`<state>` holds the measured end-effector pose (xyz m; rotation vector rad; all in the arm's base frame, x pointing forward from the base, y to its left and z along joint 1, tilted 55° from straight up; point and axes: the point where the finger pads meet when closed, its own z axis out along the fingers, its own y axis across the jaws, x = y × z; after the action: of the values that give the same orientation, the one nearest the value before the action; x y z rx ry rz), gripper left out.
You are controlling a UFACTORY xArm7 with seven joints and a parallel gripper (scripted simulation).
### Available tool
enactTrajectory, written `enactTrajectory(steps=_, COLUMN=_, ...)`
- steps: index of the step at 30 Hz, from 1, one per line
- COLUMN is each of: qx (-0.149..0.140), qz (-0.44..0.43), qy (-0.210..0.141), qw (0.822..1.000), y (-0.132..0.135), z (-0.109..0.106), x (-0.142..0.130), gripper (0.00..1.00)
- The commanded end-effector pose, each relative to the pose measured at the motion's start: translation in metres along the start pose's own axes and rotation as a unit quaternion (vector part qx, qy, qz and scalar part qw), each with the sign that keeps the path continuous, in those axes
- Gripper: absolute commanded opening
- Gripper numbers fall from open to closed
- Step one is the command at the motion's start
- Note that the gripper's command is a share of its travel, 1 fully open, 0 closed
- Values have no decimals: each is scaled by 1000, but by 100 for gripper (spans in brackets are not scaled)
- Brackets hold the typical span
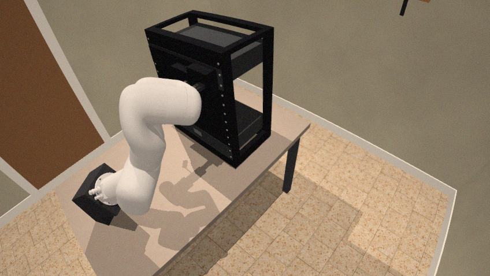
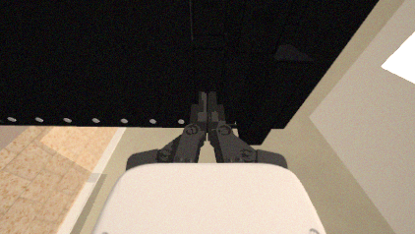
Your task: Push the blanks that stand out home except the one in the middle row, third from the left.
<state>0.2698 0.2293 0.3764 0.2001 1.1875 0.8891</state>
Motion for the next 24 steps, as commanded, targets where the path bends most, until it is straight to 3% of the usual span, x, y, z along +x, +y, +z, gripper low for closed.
enactTrajectory(steps=1, qx=-1, qz=1, qy=1, qw=1000, y=1, z=5, x=1, gripper=0)
enactTrajectory(steps=24, qx=-1, qz=1, qy=1, qw=1000, y=1, z=9, x=1, gripper=0)
